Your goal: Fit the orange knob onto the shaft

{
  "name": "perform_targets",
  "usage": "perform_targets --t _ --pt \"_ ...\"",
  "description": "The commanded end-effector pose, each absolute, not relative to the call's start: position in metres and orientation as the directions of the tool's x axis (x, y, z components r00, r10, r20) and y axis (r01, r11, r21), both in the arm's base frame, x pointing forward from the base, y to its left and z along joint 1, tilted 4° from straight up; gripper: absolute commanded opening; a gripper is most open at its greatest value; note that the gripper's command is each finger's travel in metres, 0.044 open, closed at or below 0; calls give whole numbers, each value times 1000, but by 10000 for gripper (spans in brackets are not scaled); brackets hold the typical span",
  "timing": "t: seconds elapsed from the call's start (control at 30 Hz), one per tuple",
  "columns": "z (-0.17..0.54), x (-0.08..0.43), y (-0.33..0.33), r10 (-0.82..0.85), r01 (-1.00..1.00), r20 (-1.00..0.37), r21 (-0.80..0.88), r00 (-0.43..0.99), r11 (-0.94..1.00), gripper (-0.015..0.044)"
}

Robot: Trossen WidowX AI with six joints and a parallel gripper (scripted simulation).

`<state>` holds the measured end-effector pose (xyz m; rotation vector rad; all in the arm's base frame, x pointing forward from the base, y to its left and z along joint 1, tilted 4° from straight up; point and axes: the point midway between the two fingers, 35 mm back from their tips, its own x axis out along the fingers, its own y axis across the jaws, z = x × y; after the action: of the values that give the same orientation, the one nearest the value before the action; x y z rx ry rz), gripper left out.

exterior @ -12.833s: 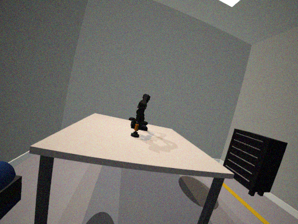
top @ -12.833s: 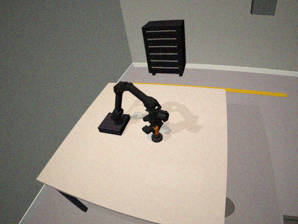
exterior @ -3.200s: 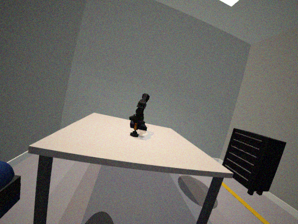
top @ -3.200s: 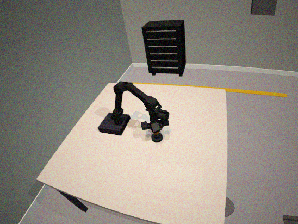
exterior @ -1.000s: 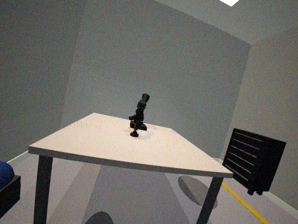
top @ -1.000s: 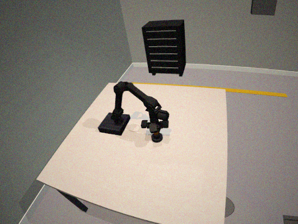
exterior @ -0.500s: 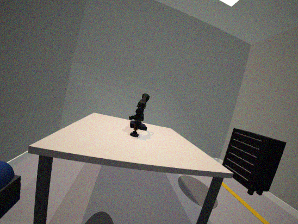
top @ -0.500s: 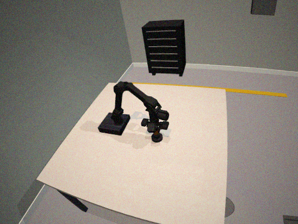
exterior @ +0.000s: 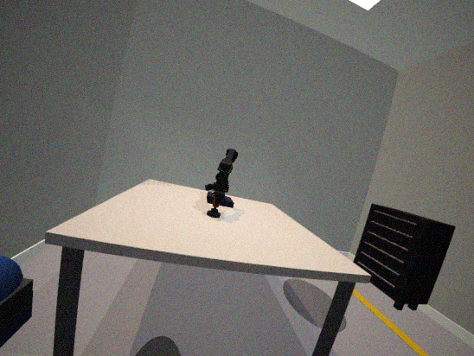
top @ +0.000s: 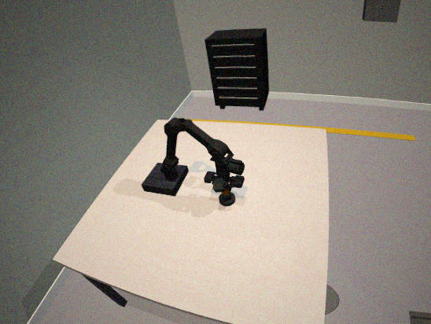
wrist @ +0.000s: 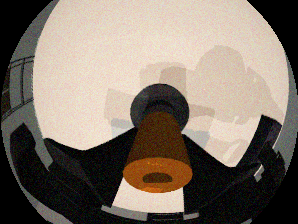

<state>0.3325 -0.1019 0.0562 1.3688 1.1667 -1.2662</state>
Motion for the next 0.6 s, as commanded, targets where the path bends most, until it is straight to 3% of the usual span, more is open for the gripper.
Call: perform_targets --t 0.0,0.4,0.57 --pt "56 333 -102 57 989 -998 19 28 -145 0" --pt "61 333 -102 57 988 -998 19 28 -154 0" --pt "61 334 -103 57 951 -998 9 28 -308 0"
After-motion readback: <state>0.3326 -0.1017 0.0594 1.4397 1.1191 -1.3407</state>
